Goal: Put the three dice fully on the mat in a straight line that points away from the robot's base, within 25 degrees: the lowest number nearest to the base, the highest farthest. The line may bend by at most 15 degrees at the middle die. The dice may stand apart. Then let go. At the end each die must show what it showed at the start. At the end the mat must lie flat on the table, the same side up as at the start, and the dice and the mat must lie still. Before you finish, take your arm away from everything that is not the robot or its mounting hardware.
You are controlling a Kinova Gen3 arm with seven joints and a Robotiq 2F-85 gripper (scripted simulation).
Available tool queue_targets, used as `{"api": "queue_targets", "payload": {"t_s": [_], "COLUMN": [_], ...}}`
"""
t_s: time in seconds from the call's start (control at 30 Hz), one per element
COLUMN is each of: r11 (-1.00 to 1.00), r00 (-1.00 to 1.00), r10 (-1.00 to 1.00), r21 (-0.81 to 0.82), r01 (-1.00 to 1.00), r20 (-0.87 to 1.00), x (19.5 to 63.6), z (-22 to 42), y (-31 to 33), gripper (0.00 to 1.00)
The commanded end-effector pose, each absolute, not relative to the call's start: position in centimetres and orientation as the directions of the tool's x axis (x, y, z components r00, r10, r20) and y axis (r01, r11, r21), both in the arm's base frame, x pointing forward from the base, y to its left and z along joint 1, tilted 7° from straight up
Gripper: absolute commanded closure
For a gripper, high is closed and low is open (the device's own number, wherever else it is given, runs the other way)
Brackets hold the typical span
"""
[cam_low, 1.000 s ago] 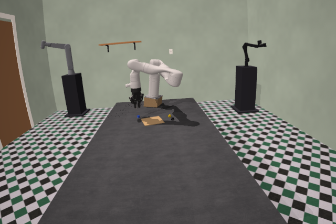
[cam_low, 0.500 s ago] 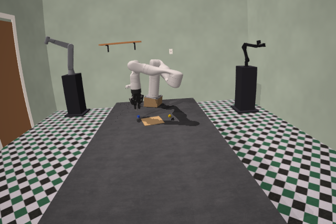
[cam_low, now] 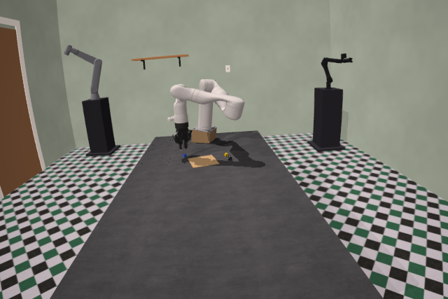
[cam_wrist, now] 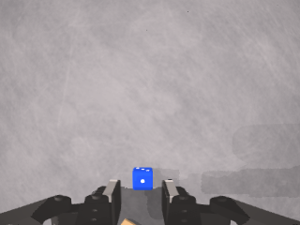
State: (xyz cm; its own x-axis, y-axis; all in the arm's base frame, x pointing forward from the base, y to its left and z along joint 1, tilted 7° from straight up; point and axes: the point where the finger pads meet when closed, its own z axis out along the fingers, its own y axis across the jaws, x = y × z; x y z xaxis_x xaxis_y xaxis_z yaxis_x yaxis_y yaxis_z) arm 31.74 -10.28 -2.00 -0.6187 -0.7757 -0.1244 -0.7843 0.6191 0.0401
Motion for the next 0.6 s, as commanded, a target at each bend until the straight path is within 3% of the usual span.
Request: {"api": "queue_targets", "payload": {"t_s": [0.0,0.57], "r11": [0.618,0.618], "r00": [-0.618,-0.618], "r10": [-0.777,-0.777], "r21": [0.042,0.042], "r01": [-0.785,-0.785], "r20": [-0.122,-0.122], "x": [31.7,31.8], "z": [-2.4,-4.0], "y": [-10.2,-10.0], "gripper": [0.69,0.69]}}
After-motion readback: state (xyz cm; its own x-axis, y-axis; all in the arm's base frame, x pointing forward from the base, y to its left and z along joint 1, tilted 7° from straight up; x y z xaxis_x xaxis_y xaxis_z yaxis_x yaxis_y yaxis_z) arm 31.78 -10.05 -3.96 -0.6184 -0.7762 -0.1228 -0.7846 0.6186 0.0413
